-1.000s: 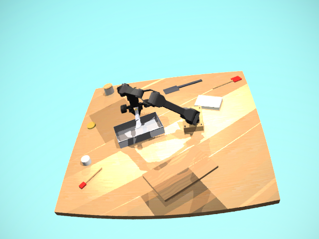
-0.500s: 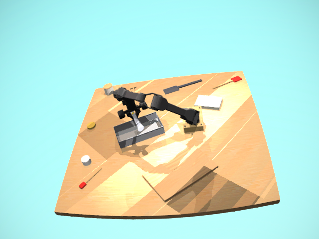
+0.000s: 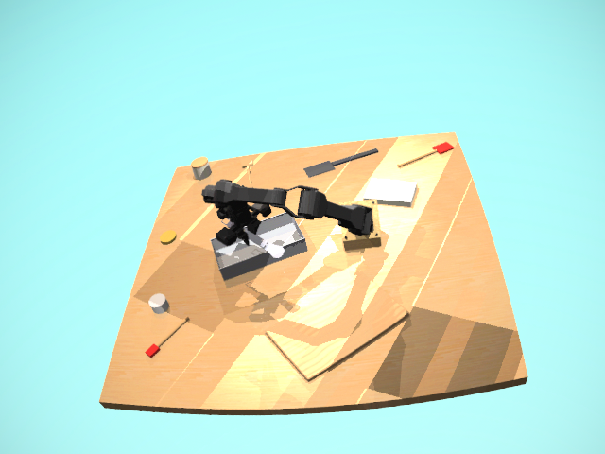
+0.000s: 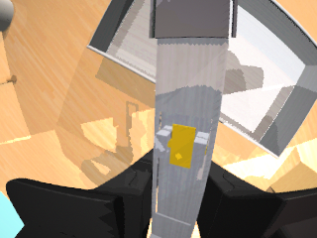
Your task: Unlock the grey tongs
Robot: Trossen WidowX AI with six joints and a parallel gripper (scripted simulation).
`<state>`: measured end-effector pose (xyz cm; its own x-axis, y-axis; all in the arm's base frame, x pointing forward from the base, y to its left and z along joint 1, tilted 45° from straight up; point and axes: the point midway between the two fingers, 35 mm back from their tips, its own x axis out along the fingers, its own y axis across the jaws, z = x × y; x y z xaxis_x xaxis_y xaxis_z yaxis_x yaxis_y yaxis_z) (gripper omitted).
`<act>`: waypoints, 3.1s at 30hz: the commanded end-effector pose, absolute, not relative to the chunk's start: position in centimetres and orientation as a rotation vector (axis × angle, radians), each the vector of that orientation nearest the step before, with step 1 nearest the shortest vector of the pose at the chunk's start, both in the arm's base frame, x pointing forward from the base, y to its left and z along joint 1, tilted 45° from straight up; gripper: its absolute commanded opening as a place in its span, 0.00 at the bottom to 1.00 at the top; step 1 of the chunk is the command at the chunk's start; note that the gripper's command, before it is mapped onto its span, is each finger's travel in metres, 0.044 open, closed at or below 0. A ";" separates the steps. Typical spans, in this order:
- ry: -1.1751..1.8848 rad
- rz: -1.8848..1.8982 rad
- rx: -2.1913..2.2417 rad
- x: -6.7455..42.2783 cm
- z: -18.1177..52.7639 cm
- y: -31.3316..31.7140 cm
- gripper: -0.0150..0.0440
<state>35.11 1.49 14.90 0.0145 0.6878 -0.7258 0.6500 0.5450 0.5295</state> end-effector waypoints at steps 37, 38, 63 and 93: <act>1.450 0.637 0.483 23.0 28.5 14.8 0.00; 1.441 0.653 0.465 22.5 28.8 15.1 0.00; 1.185 1.028 0.122 9.8 34.0 17.8 0.00; 0.915 0.923 -0.069 9.0 32.0 17.9 0.00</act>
